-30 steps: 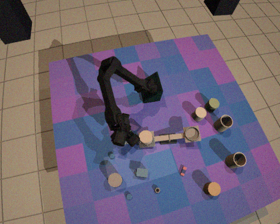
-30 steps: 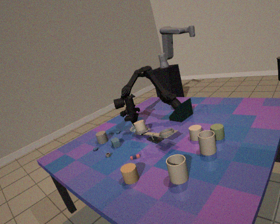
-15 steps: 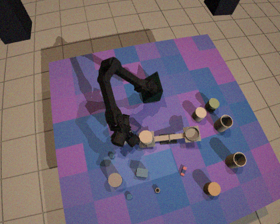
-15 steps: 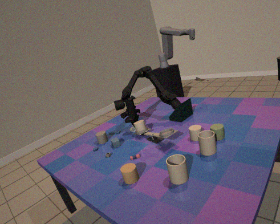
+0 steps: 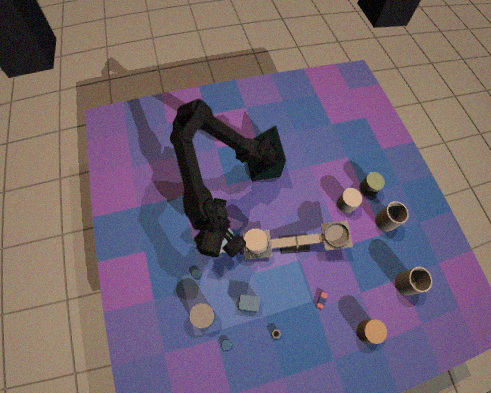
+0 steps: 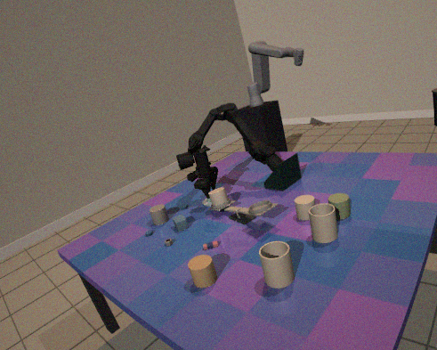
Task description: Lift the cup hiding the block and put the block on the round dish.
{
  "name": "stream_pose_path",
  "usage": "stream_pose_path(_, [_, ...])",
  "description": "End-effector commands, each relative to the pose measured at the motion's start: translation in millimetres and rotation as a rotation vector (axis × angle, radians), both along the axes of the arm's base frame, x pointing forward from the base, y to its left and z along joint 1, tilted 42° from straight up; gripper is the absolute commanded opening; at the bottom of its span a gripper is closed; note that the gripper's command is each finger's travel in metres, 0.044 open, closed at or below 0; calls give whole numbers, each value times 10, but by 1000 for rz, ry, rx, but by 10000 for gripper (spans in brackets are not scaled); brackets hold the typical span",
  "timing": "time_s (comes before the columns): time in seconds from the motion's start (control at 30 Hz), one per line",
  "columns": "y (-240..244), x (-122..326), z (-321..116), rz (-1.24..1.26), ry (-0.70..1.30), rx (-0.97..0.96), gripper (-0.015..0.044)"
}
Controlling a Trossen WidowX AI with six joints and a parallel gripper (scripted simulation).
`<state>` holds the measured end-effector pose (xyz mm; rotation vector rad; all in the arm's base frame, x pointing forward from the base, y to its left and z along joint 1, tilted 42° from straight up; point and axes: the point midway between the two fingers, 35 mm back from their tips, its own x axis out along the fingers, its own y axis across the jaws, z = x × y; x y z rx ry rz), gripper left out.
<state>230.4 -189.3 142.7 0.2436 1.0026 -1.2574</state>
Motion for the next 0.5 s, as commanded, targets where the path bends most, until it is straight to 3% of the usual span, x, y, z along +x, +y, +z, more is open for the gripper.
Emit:
stream_pose_path(0.0, [223, 6, 241, 5, -4, -3, 440])
stream_pose_path(0.47, [515, -5, 563, 12, -7, -3, 440])
